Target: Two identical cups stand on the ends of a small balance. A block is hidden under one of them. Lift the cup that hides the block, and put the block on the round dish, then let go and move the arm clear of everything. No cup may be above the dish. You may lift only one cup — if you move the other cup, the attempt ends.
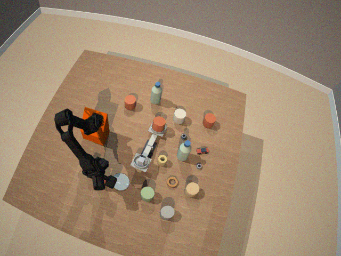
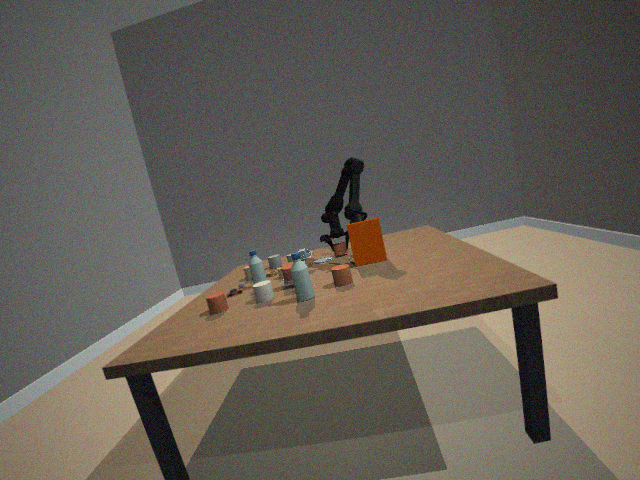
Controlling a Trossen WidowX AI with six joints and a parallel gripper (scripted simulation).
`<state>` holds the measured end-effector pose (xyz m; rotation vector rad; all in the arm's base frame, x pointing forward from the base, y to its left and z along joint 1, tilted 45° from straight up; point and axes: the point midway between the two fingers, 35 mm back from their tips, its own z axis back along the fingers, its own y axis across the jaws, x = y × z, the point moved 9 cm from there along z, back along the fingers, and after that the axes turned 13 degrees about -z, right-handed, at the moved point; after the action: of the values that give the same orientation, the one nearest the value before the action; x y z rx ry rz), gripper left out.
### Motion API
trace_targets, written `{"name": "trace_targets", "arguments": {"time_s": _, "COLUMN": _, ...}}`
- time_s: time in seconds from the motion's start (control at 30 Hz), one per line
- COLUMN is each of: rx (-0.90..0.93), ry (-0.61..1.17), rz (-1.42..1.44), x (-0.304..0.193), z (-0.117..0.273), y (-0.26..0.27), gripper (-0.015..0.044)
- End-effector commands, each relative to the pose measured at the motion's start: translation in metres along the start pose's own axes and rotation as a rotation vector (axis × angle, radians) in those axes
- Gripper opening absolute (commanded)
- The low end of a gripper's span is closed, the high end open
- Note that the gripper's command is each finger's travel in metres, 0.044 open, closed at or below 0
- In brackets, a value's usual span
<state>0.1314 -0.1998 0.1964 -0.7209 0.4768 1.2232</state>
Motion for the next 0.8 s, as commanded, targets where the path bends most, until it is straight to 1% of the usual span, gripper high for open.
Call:
{"name": "trace_targets", "arguments": {"time_s": 0.0, "rx": 0.000, "ry": -0.002, "rz": -0.001, "x": 0.000, "z": 0.012, "y": -0.001, "gripper": 0.0440}}
{"name": "trace_targets", "arguments": {"time_s": 0.07, "rx": -0.001, "ry": -0.007, "rz": 0.001, "x": 0.000, "z": 0.042, "y": -0.001, "gripper": 0.0440}}
{"name": "trace_targets", "arguments": {"time_s": 0.1, "rx": -0.002, "ry": -0.007, "rz": 0.002, "x": 0.001, "z": 0.050, "y": 0.000, "gripper": 0.0440}}
{"name": "trace_targets", "arguments": {"time_s": 0.3, "rx": -0.002, "ry": -0.008, "rz": 0.002, "x": 0.001, "z": 0.053, "y": 0.001, "gripper": 0.0440}}
{"name": "trace_targets", "arguments": {"time_s": 0.37, "rx": -0.022, "ry": -0.009, "rz": 0.008, "x": 0.002, "z": 0.055, "y": -0.002, "gripper": 0.0387}}
{"name": "trace_targets", "arguments": {"time_s": 0.47, "rx": -0.104, "ry": -0.018, "rz": 0.030, "x": 0.009, "z": 0.063, "y": -0.012, "gripper": 0.0309}}
{"name": "trace_targets", "arguments": {"time_s": 0.53, "rx": -0.110, "ry": -0.032, "rz": 0.029, "x": 0.013, "z": 0.064, "y": -0.017, "gripper": 0.0260}}
{"name": "trace_targets", "arguments": {"time_s": 0.67, "rx": -0.095, "ry": -0.059, "rz": 0.020, "x": 0.022, "z": 0.063, "y": -0.029, "gripper": 0.0260}}
{"name": "trace_targets", "arguments": {"time_s": 0.77, "rx": -0.059, "ry": -0.103, "rz": 0.007, "x": 0.047, "z": 0.065, "y": -0.054, "gripper": 0.0260}}
